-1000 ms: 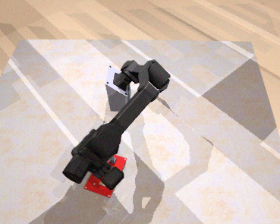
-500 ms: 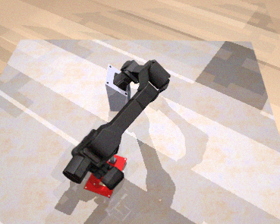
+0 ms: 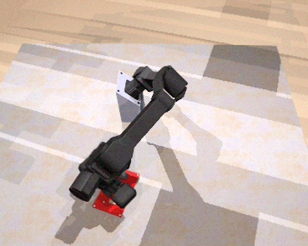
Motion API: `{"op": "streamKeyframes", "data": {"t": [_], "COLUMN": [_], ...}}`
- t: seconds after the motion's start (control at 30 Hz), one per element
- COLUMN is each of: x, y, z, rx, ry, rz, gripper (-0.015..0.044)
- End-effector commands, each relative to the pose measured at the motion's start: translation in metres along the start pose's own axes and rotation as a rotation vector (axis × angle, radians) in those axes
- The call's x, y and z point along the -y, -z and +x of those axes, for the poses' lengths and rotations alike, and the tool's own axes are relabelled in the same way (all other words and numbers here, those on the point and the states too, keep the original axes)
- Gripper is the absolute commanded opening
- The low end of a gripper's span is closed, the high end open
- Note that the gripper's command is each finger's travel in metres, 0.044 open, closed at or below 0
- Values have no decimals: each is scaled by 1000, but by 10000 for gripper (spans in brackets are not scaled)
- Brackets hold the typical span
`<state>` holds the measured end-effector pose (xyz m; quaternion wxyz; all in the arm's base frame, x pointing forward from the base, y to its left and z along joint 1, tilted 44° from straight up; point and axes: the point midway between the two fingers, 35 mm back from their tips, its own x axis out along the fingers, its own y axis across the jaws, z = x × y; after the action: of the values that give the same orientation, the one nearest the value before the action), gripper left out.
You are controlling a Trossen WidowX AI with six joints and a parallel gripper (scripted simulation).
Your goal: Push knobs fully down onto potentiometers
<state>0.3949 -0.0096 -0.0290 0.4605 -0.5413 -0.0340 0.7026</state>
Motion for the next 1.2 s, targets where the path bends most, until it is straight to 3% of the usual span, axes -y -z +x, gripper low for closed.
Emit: {"op": "streamKeyframes", "data": {"t": [0.0, 1.17], "x": [2, 2], "y": [0, 0], "z": [3, 12], "rx": [2, 2], "ry": [3, 4], "rz": [-1, -1], "gripper": [0, 0]}}
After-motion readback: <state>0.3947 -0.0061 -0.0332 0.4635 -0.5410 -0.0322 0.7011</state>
